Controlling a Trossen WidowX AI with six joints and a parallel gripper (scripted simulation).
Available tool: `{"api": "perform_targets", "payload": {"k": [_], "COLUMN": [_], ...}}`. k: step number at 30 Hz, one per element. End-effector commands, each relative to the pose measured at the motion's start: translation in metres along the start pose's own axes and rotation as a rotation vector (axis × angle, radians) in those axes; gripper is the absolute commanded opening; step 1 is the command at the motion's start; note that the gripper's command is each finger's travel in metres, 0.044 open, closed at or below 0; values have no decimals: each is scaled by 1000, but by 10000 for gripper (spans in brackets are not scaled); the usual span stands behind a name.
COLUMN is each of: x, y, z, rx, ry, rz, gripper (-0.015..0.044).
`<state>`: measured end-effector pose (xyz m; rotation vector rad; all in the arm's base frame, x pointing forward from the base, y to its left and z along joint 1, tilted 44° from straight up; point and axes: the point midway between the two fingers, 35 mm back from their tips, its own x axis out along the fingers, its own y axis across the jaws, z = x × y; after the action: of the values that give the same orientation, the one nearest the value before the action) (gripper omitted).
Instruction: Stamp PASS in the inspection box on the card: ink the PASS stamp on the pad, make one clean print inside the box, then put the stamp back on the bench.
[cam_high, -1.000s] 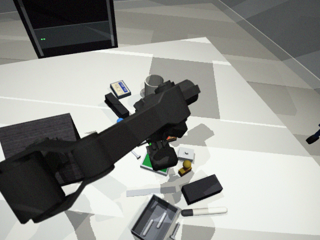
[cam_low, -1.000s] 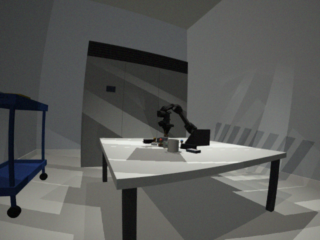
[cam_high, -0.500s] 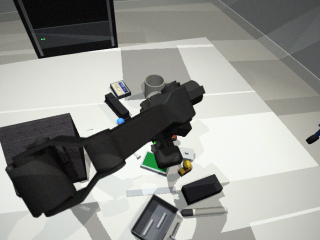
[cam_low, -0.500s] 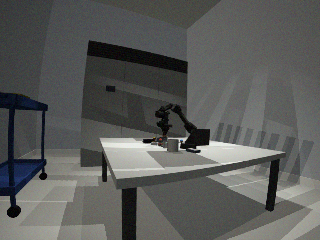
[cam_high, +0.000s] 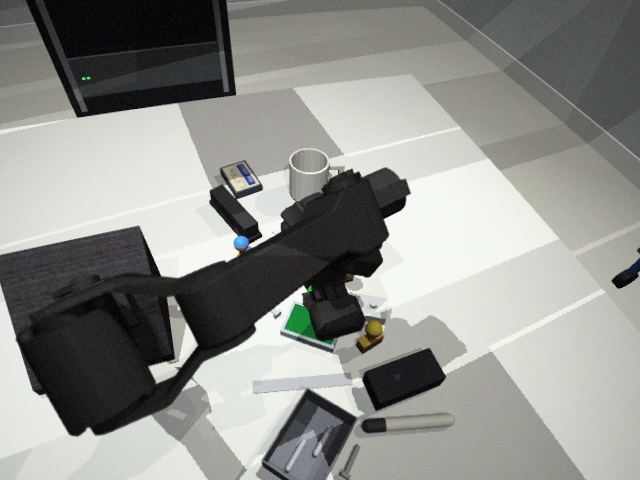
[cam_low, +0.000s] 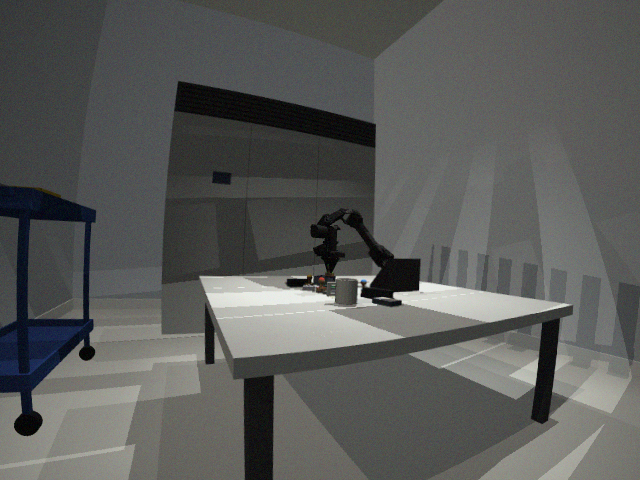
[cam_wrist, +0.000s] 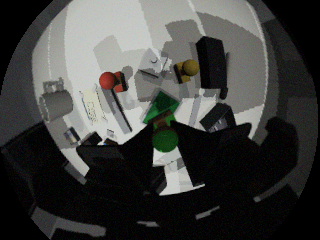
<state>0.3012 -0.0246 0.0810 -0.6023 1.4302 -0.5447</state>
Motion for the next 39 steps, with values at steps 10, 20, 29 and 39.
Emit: {"api": "perform_targets", "payload": {"k": [10,20,29,39], "x": [11,17,23,30], "y": [-1,-1,-1,-2], "z": [-1,-1,-1,-2], "rx": [-4,-3,-3,-2], "ry": [5,5,5,5], "rz": [-7,-8,-8,-9], "gripper": [0,0,0,0]}}
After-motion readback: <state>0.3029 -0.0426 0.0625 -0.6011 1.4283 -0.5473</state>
